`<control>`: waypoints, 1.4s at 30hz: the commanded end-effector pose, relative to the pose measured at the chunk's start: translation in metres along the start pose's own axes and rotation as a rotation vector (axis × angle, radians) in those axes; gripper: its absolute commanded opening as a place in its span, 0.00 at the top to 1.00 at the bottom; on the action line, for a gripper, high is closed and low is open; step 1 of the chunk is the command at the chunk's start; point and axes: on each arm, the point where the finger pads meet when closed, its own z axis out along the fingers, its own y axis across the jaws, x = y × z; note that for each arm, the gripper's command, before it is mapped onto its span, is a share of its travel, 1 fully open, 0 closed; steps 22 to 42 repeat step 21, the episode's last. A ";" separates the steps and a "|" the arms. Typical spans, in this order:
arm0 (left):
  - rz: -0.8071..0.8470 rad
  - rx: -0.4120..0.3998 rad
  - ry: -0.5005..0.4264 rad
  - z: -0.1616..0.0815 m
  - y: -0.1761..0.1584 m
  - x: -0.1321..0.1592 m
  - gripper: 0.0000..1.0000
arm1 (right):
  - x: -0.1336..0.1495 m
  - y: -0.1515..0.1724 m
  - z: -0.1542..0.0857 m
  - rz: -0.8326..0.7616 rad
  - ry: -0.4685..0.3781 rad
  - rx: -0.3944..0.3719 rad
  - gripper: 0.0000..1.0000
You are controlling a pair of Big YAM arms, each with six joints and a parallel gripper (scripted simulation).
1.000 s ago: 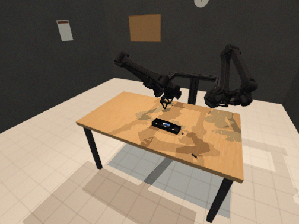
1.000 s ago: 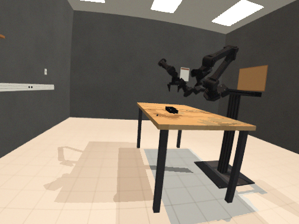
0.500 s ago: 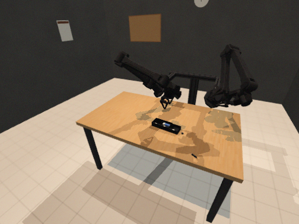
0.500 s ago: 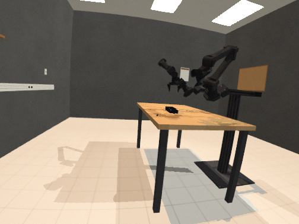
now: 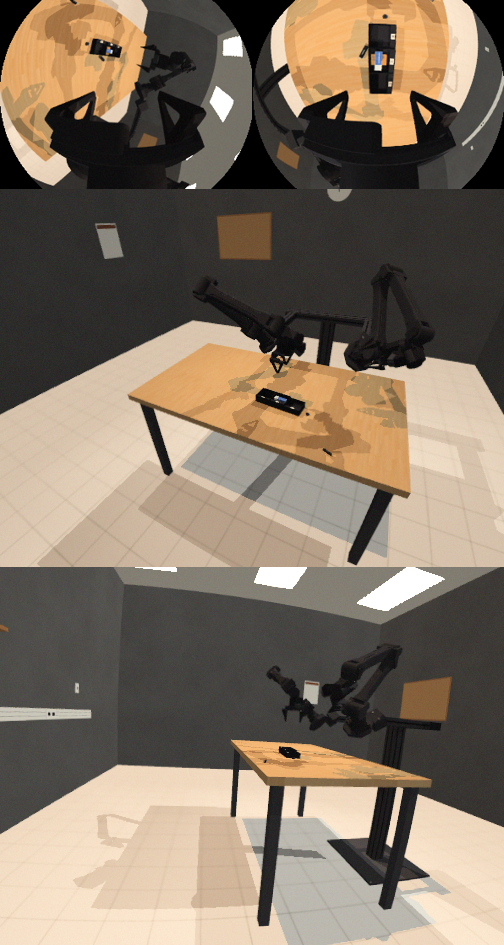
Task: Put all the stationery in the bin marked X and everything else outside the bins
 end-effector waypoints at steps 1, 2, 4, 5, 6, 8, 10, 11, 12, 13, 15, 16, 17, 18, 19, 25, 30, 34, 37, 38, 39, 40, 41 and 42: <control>-0.029 -0.001 0.000 0.000 0.000 0.003 0.00 | -0.007 -0.007 -0.004 0.025 -0.016 0.006 0.00; -0.029 -0.001 0.000 0.000 0.000 0.003 0.00 | -0.007 -0.007 -0.004 0.025 -0.016 0.006 0.00; -0.029 -0.001 0.000 0.000 0.000 0.003 0.00 | -0.007 -0.007 -0.004 0.025 -0.016 0.006 0.00; -0.029 -0.001 0.000 0.000 0.000 0.003 0.00 | -0.007 -0.007 -0.004 0.025 -0.016 0.006 0.00; -0.029 -0.001 0.000 0.000 0.000 0.003 0.00 | -0.007 -0.007 -0.004 0.025 -0.016 0.006 0.00; -0.029 -0.001 0.000 0.000 0.000 0.003 0.00 | -0.007 -0.007 -0.004 0.025 -0.016 0.006 0.00; -0.029 -0.001 0.000 0.000 0.000 0.003 0.00 | -0.007 -0.007 -0.004 0.025 -0.016 0.006 0.00; -0.029 -0.001 0.000 0.000 0.000 0.003 0.00 | -0.012 -0.013 0.000 0.058 -0.015 0.000 0.00; -0.029 -0.001 0.000 0.000 0.000 0.003 0.00 | -0.012 -0.013 0.000 0.057 -0.015 0.000 0.00; -0.029 -0.001 0.000 0.000 0.000 0.003 0.00 | -0.012 -0.013 0.000 0.057 -0.015 0.000 0.00; -0.029 -0.001 0.000 0.000 0.000 0.003 0.00 | -0.012 -0.012 0.000 0.057 -0.014 0.000 0.00; -0.029 -0.001 0.000 0.000 0.000 0.003 0.00 | -0.012 -0.012 0.000 0.056 -0.015 0.000 0.00; -0.029 -0.001 0.000 0.000 0.000 0.003 0.00 | -0.012 -0.012 0.000 0.055 -0.015 0.001 0.00; -0.029 -0.001 0.000 0.000 0.000 0.003 0.00 | -0.012 -0.012 0.000 0.054 -0.015 0.001 0.00; -0.029 -0.001 0.000 0.000 0.000 0.003 0.00 | -0.012 -0.012 0.000 0.054 -0.014 0.001 0.00; -0.029 -0.001 0.000 0.000 0.000 0.003 0.00 | -0.012 -0.012 0.000 0.053 -0.014 0.001 0.00; -0.029 -0.001 0.000 0.000 0.000 0.003 0.00 | -0.012 -0.012 0.000 0.053 -0.014 0.001 0.00; -0.029 -0.001 0.000 0.000 0.000 0.003 0.00 | -0.012 -0.012 0.000 0.053 -0.014 0.001 0.00; -0.029 -0.001 0.000 0.000 0.000 0.003 0.00 | -0.012 -0.012 0.000 0.053 -0.014 0.001 0.00; -0.029 -0.001 0.000 0.000 0.000 0.003 0.00 | -0.012 -0.012 0.000 0.053 -0.014 0.001 0.00; -0.029 -0.001 0.000 0.000 0.000 0.003 0.00 | -0.012 -0.012 0.000 0.053 -0.014 0.001 0.00; -0.029 -0.001 0.000 0.000 0.000 0.003 0.00 | -0.012 -0.012 0.000 0.053 -0.014 0.001 0.00; -0.029 -0.001 0.000 0.000 0.000 0.003 0.00 | -0.012 -0.012 0.000 0.053 -0.014 0.001 0.00; -0.029 -0.001 0.000 0.000 0.000 0.003 0.00 | -0.012 -0.012 0.000 0.053 -0.014 0.001 0.00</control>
